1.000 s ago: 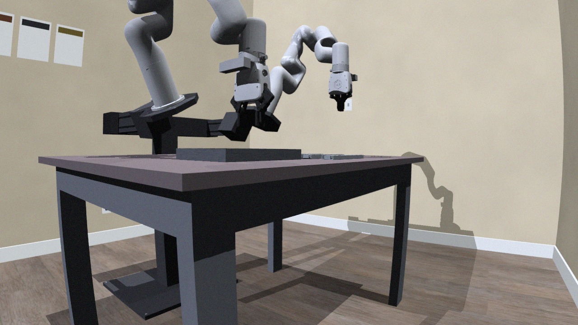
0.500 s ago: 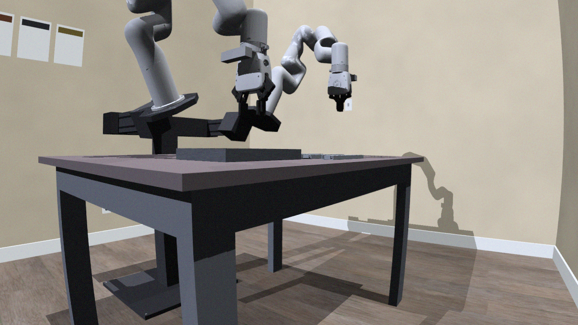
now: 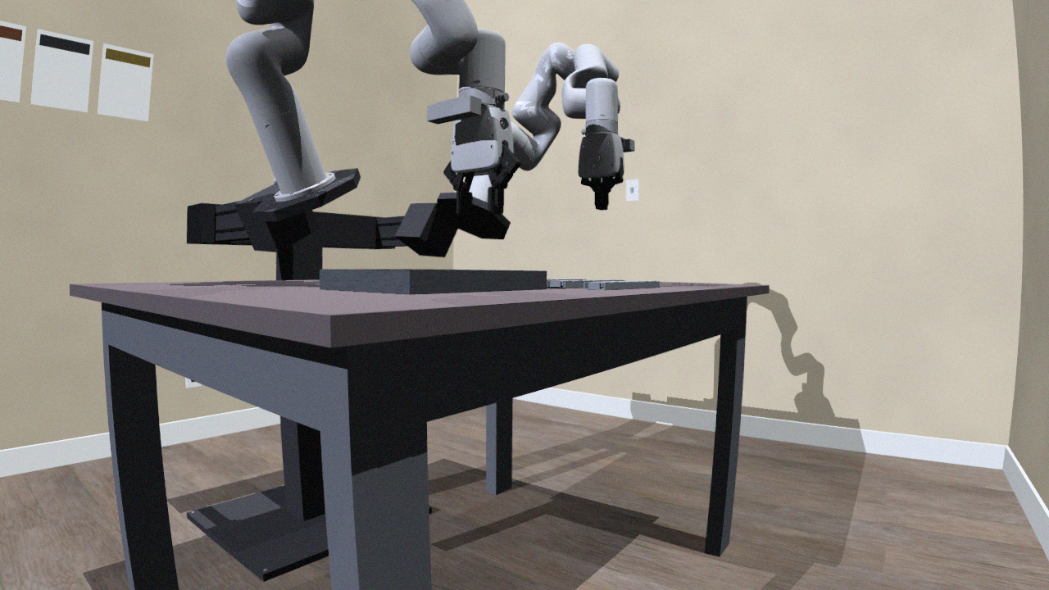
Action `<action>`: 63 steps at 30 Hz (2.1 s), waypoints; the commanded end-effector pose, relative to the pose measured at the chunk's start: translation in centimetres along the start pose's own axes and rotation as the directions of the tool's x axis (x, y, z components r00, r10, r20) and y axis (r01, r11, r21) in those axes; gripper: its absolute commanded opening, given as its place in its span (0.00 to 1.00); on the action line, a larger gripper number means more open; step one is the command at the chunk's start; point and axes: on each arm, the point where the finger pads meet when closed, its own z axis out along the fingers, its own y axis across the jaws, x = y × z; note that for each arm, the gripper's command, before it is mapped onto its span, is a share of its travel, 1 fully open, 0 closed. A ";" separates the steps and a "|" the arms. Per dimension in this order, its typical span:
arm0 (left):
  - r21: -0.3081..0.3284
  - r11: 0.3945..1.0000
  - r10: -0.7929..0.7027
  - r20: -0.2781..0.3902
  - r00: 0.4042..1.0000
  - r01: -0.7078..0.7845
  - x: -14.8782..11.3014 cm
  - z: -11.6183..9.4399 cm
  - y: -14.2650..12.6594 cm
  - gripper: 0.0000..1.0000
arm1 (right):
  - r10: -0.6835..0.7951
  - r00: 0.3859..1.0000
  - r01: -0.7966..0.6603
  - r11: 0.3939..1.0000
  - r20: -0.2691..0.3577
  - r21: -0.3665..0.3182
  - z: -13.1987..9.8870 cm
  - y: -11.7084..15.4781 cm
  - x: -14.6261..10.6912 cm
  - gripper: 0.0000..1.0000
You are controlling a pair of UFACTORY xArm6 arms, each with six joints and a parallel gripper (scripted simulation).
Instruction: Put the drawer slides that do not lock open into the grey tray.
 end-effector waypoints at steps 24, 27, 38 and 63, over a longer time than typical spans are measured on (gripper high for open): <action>-0.003 1.000 -0.001 -0.001 1.000 0.001 -15.1 5.2 0.3 0.00 | 0.004 1.000 -0.004 1.000 0.001 0.003 -0.1 2.5 -17.9 0.67; -0.003 1.000 -0.001 -0.001 1.000 0.001 -15.1 5.2 0.3 0.00 | 0.004 1.000 -0.004 1.000 0.001 0.003 -0.1 2.5 -18.1 0.67; -0.003 1.000 -0.001 -0.001 1.000 0.001 -15.1 5.2 0.3 0.00 | 0.004 1.000 -0.004 1.000 0.001 0.003 2.2 2.5 -18.0 0.67; -0.003 1.000 -0.001 -0.001 1.000 0.001 -15.1 5.2 0.4 0.00 | 0.004 1.000 -0.004 1.000 0.000 0.003 8.9 2.5 -18.0 0.67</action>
